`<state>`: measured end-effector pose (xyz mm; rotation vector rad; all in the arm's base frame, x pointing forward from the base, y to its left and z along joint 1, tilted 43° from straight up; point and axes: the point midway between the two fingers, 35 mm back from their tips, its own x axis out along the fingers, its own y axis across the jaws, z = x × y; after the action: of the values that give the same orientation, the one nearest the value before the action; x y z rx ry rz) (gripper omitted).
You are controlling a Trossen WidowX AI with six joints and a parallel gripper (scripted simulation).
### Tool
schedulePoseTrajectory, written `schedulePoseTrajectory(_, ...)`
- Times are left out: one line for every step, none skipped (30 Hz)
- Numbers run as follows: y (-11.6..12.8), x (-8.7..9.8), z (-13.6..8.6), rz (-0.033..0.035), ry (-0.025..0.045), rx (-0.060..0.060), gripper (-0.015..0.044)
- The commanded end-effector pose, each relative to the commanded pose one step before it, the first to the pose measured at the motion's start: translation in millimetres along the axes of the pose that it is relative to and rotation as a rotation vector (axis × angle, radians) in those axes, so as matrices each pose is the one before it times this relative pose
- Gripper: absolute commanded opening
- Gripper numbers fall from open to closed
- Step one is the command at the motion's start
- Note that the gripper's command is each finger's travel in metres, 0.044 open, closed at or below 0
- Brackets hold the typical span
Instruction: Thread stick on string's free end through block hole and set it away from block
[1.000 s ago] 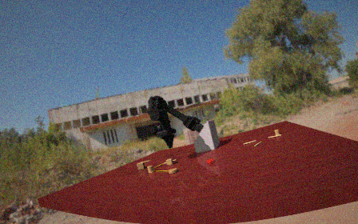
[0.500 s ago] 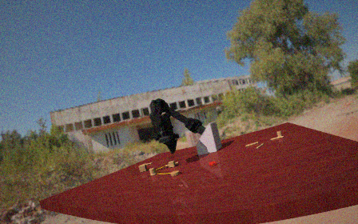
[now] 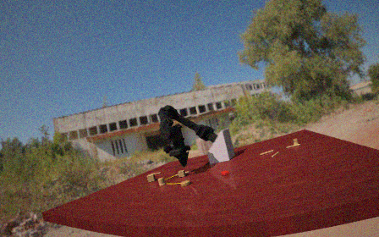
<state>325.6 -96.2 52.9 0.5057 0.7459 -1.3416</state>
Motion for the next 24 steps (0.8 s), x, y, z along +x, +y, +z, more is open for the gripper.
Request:
schedulePoseTrajectory(-2.98,10.78,-2.64,-0.01559,0.00089,-0.0154,0.0124)
schedulePoseTrajectory(-0.08,1.67,0.03,-0.00003,-0.00016,0.0000,0.0124)
schedulePoseTrajectory(-0.09,1.66,0.03,-0.00003,-0.00017,0.0000,0.0124)
schedulePoseTrajectory(-0.10,1.66,0.03,-0.00004,-0.00018,0.0000,0.0124)
schedulePoseTrajectory(-0.11,1.66,0.04,-0.00004,-0.00020,0.0000,0.0124)
schedulePoseTrajectory(-0.12,1.66,0.04,-0.00005,-0.00021,0.0000,0.0124)
schedulePoseTrajectory(-0.13,1.65,0.04,-0.00005,-0.00022,0.0000,0.0124)
schedulePoseTrajectory(-0.14,1.65,0.04,-0.00006,-0.00023,0.0000,0.0124)
schedulePoseTrajectory(-0.15,1.65,0.04,-0.00006,-0.00024,0.0000,0.0124)
schedulePoseTrajectory(-0.16,1.65,0.04,-0.00006,-0.00025,0.0000,0.0124)
schedulePoseTrajectory(-0.17,1.64,0.04,-0.00007,-0.00027,0.0000,0.0124)
schedulePoseTrajectory(-0.18,1.64,0.04,-0.00007,-0.00028,0.0000,0.0124)
schedulePoseTrajectory(-0.19,1.64,0.05,-0.00008,-0.00029,0.0000,0.0124)
schedulePoseTrajectory(-0.20,1.63,0.05,-0.00008,-0.00030,0.0000,0.0124)
schedulePoseTrajectory(-0.21,1.63,0.05,-0.00009,-0.00031,0.0000,0.0124)
schedulePoseTrajectory(-0.23,1.63,0.05,-0.00009,-0.00032,0.0000,0.0124)
schedulePoseTrajectory(-0.24,1.62,0.05,-0.00010,-0.00033,0.0000,0.0124)
schedulePoseTrajectory(-0.25,1.62,0.05,-0.00010,-0.00035,0.0000,0.0124)
schedulePoseTrajectory(-0.21,1.31,0.04,-0.00009,-0.00029,0.0000,0.0124)
schedulePoseTrajectory(-0.13,0.79,0.02,-0.00006,-0.00018,0.0000,0.0124)
schedulePoseTrajectory(-0.04,0.26,0.01,-0.00002,-0.00006,0.0000,0.0124)
schedulePoseTrajectory(0.00,0.00,0.00,0.00000,0.00000,0.0000,0.0124)
schedulePoseTrajectory(0.00,0.00,0.00,0.00000,0.00000,0.0000,0.0124)
schedulePoseTrajectory(0.00,0.00,0.00,0.00000,0.00000,0.0000,0.0124)
